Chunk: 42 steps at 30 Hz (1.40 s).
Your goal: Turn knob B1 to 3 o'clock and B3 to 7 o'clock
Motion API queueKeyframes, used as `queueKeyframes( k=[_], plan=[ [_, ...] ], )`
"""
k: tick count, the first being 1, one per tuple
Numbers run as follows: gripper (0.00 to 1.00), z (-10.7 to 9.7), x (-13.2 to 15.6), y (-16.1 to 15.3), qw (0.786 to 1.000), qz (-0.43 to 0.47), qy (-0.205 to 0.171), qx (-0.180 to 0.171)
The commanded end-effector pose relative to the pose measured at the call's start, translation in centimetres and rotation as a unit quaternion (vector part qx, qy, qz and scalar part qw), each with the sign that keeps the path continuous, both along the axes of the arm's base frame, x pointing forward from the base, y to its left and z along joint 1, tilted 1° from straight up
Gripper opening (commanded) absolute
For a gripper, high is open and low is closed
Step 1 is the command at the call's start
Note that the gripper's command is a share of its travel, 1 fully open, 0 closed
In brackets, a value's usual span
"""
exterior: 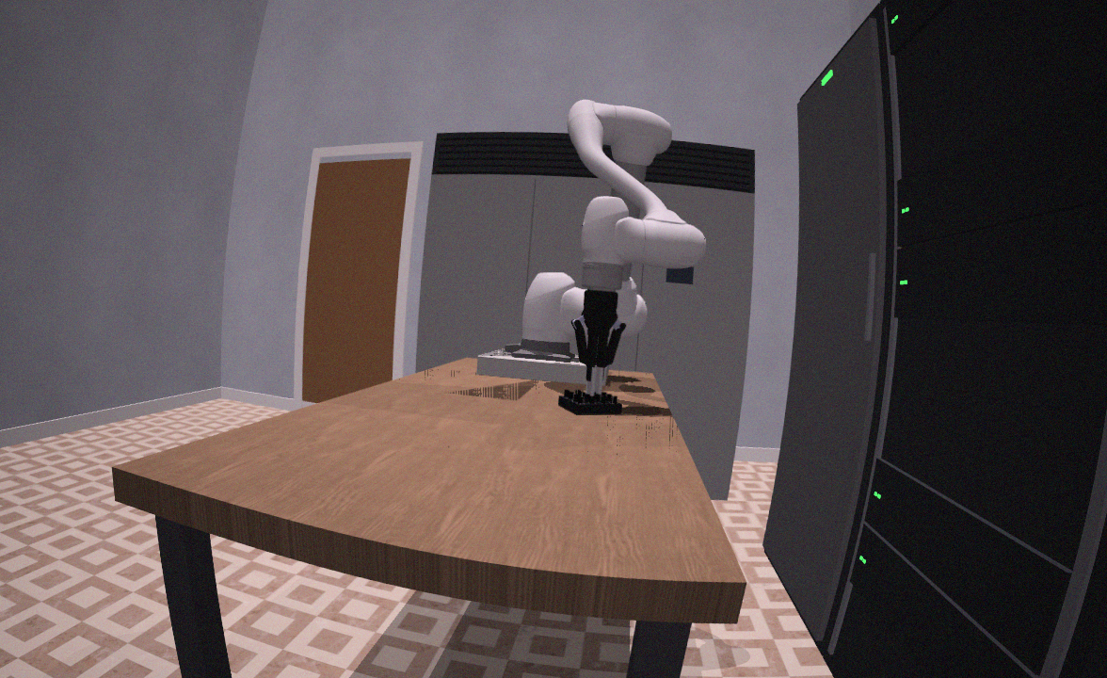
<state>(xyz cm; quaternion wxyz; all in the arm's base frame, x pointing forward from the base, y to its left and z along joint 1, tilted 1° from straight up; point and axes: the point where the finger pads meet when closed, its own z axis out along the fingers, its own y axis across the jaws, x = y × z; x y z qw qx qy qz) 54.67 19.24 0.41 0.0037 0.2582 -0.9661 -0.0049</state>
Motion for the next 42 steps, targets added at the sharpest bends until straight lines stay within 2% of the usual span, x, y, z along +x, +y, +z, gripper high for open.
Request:
queueKeyframes(
  k=[1, 2, 3, 26, 42],
  plan=[
    [0.05, 0.0, 0.0, 0.0, 1.0, 0.0, 0.0, 0.0],
    [0.05, 0.0, 0.0, 0.0, 1.0, 0.0, 0.0, 0.0],
    [0.12, 0.0, 0.0, 0.0, 1.0, 0.0, 0.0, 0.0],
    [0.12, 0.1, 0.0, 0.0, 1.0, 0.0, 0.0, 0.0],
    [0.12, 3.4, 0.0, 0.0, 1.0, 0.0, 0.0, 0.0]
  ],
)
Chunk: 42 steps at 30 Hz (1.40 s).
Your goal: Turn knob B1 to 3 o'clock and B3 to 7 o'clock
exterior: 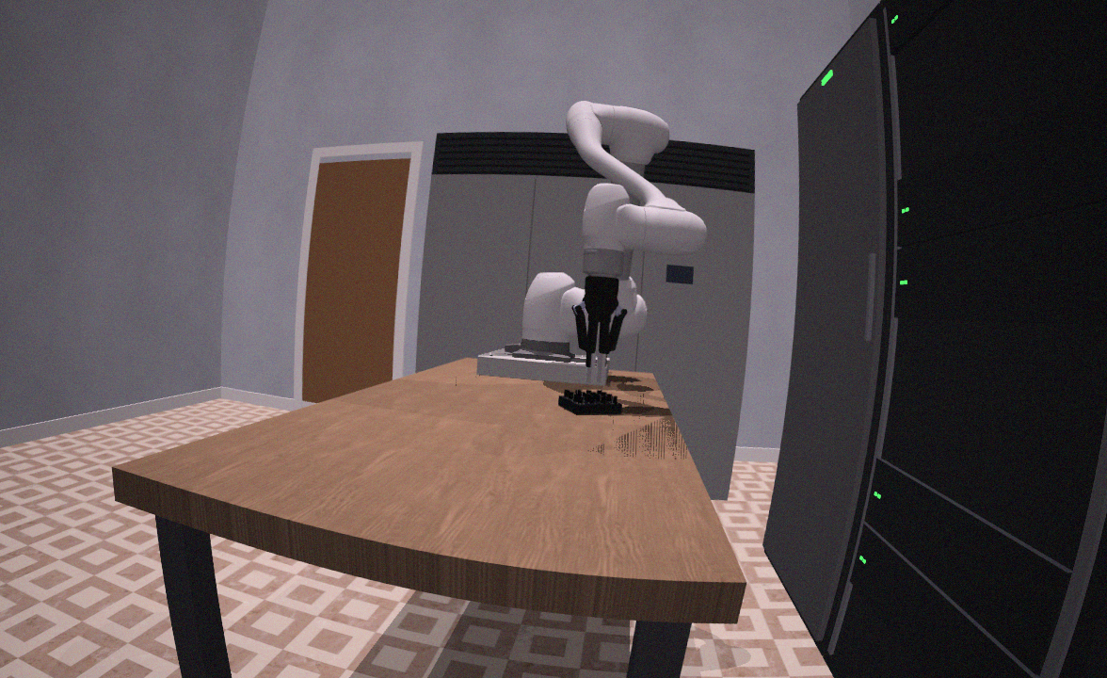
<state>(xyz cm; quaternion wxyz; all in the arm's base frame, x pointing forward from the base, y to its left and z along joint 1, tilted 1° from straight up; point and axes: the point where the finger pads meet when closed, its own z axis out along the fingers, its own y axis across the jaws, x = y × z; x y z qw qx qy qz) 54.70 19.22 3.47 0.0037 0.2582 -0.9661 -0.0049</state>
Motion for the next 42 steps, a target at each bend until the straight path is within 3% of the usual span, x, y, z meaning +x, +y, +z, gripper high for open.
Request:
queueKeyframes(
  k=[1, 19, 28, 35, 42],
  plan=[
    [0.12, 0.5, 0.0, 0.0, 1.0, 0.0, 0.0, 0.0],
    [0.12, 0.7, 0.0, 0.0, 1.0, -0.002, 0.0, 0.0],
    [0.12, 1.0, 0.0, 0.0, 0.992, -0.123, 0.001, -0.001],
    [0.12, 1.4, 0.0, 0.0, 0.961, -0.278, 0.002, -0.003],
    [0.12, 1.8, 0.0, 0.0, 0.913, -0.408, 0.003, -0.004]
  ],
)
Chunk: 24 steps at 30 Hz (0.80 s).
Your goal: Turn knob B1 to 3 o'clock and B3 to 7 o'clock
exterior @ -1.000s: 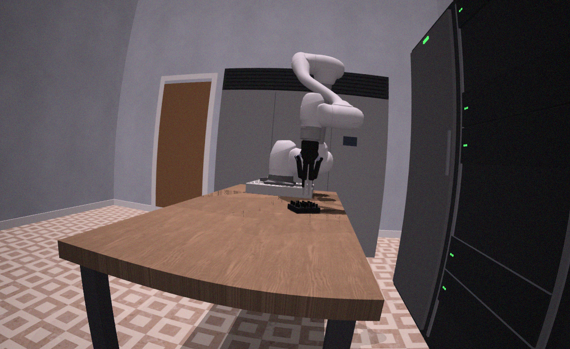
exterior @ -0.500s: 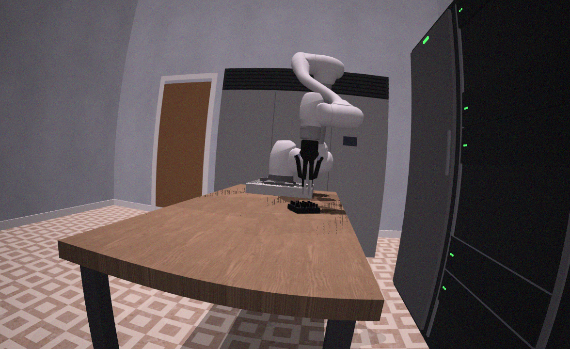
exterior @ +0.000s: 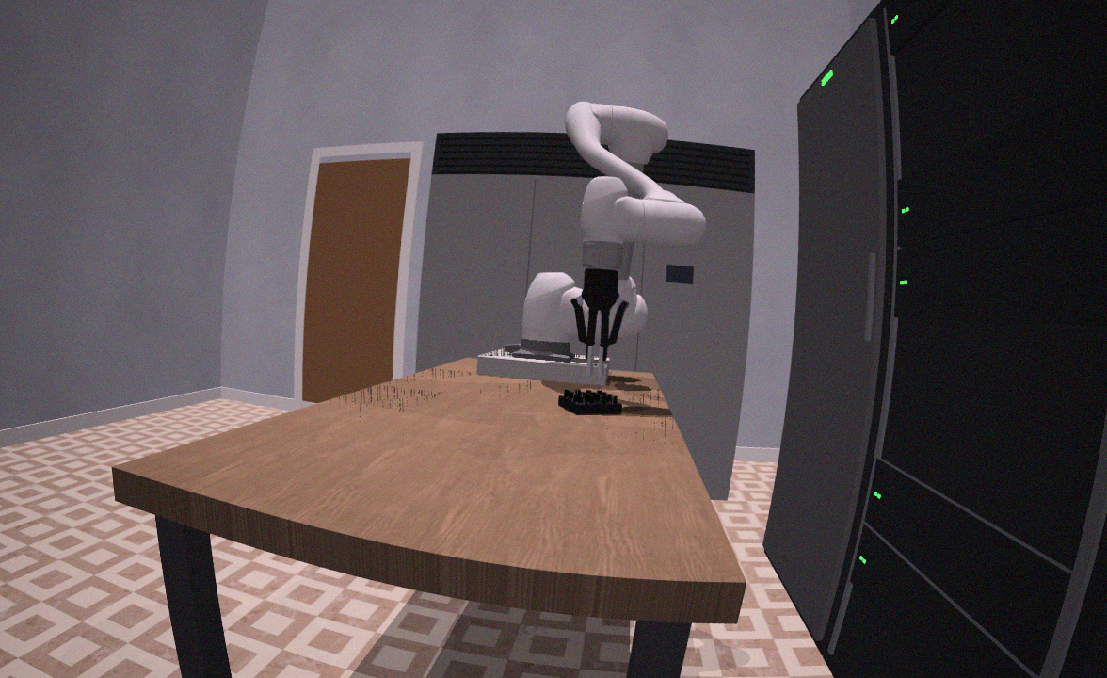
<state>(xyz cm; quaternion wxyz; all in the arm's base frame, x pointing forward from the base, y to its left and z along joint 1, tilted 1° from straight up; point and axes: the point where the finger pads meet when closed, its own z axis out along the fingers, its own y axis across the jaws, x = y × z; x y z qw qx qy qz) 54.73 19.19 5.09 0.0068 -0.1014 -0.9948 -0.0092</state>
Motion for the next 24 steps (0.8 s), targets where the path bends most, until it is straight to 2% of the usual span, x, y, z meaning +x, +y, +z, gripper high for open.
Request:
queueKeyframes(
  k=[1, 3, 4, 9, 18, 20, 24],
  plan=[
    [0.12, 0.19, 0.0, 0.0, 0.997, -0.078, 0.0, -0.007],
    [0.12, 0.19, 0.0, 0.0, 0.997, -0.078, 0.0, -0.007],
    [0.12, 0.31, 0.0, 0.0, 0.992, -0.129, 0.001, -0.007],
    [0.12, 0.52, 0.0, 0.0, 0.977, -0.215, 0.002, -0.008],
    [0.12, 0.95, 0.0, -0.01, 0.923, -0.385, 0.004, -0.01],
    [0.12, 0.95, 0.0, -0.01, 0.923, -0.385, 0.004, -0.01],
    [0.12, 1.11, 0.0, -0.02, 0.896, -0.443, 0.005, -0.01]
  ],
)
